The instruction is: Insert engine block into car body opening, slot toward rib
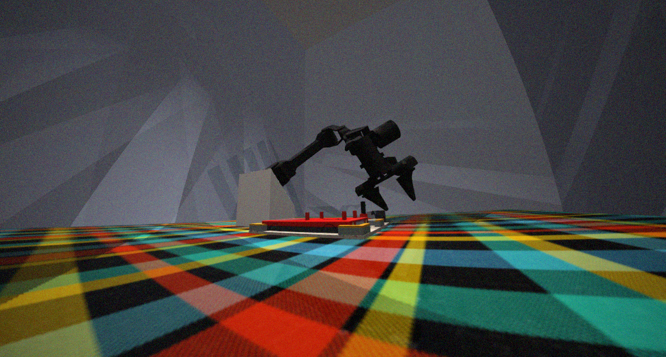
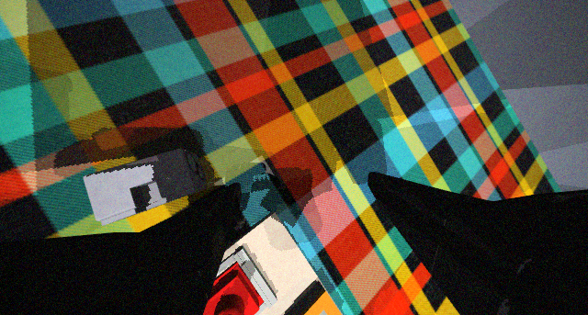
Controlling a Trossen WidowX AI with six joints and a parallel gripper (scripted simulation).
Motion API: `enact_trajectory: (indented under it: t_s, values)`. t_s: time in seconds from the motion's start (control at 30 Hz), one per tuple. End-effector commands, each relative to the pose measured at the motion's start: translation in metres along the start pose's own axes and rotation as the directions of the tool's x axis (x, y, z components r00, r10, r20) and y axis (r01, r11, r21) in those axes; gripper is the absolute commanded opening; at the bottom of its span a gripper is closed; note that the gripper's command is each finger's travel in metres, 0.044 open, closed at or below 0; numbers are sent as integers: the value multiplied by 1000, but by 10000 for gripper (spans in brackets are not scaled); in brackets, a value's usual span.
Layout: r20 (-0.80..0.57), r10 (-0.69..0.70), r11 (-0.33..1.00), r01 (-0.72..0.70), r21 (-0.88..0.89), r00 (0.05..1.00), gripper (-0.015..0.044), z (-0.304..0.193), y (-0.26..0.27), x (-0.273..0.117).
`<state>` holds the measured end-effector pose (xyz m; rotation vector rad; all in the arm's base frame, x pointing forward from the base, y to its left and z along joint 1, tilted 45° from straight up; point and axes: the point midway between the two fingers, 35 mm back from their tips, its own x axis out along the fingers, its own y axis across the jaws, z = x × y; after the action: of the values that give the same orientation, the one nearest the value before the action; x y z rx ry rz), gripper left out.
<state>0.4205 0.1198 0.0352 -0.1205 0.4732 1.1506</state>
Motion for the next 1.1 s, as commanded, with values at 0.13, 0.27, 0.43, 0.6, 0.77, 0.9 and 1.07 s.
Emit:
enact_trajectory:
  t_s: [0.13, 0.27, 0.43, 0.6, 0.77, 0.9, 1.07]
  values:
    - [-234, 87, 986, -117, -115, 968, 440, 18, 23, -22]
    - [-323, 151, 967, -207, -147, 934, 440, 28, 43, -38]
    - [-408, 233, 931, -324, -170, 883, 440, 42, 70, -60]
    - [-411, 237, 929, -329, -171, 881, 440, 42, 71, -61]
    - [-411, 237, 929, -329, -171, 881, 440, 44, 72, -60]
    - [-410, 237, 929, -329, -171, 881, 440, 48, 78, -48]
    - [-409, 237, 929, -329, -171, 881, 440, 40, 83, -30]
